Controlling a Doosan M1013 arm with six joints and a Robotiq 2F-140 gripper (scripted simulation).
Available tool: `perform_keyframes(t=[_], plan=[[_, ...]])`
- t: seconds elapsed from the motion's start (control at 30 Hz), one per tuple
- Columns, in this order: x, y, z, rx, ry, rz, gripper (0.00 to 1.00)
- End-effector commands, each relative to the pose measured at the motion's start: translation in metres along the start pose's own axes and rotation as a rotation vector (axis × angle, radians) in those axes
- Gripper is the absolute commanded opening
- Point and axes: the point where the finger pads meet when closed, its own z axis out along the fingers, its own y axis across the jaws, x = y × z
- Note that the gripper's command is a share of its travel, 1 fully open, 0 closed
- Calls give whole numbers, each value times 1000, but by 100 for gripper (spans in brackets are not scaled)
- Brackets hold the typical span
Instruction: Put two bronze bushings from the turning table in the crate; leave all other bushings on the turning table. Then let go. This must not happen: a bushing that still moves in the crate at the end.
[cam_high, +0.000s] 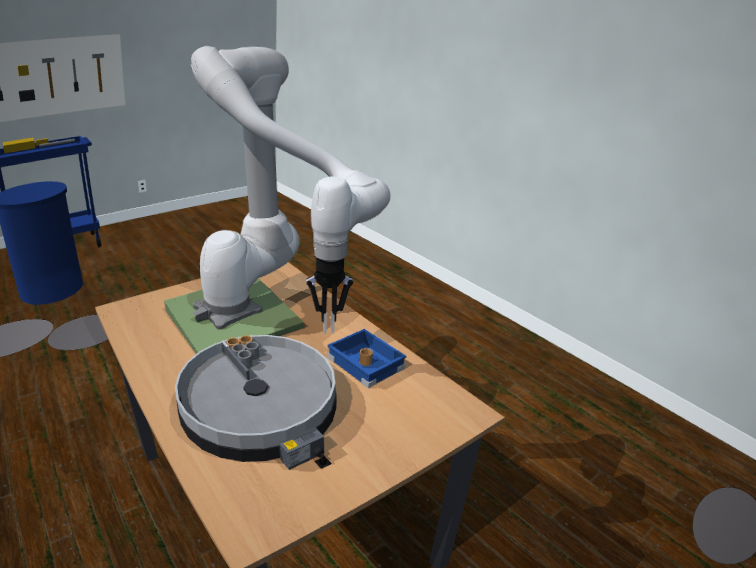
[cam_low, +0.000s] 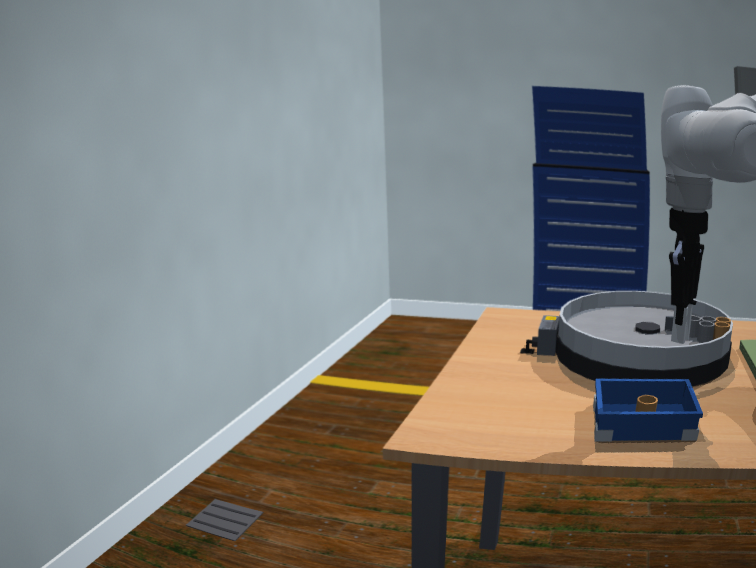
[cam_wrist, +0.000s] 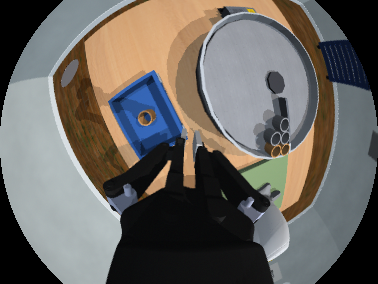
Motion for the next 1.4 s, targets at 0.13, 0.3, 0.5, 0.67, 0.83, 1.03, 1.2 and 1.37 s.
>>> perform_keyframes(t=[0.13,0.3,0.5,0.67,0.83,1.03,1.2,1.37], plan=[[-2,74,0,9,-3,-39,10],[-5,113,1,9,-3,-61,10],[-7,151,2,9,-3,-82,10],[-10,188,3,9,-3,-104,10],[-11,213,3,9,-3,-117,10],[-12,224,4,9,-3,-123,10],[-13,228,4,9,-3,-126,10],[-13,228,4,9,-3,-126,10]])
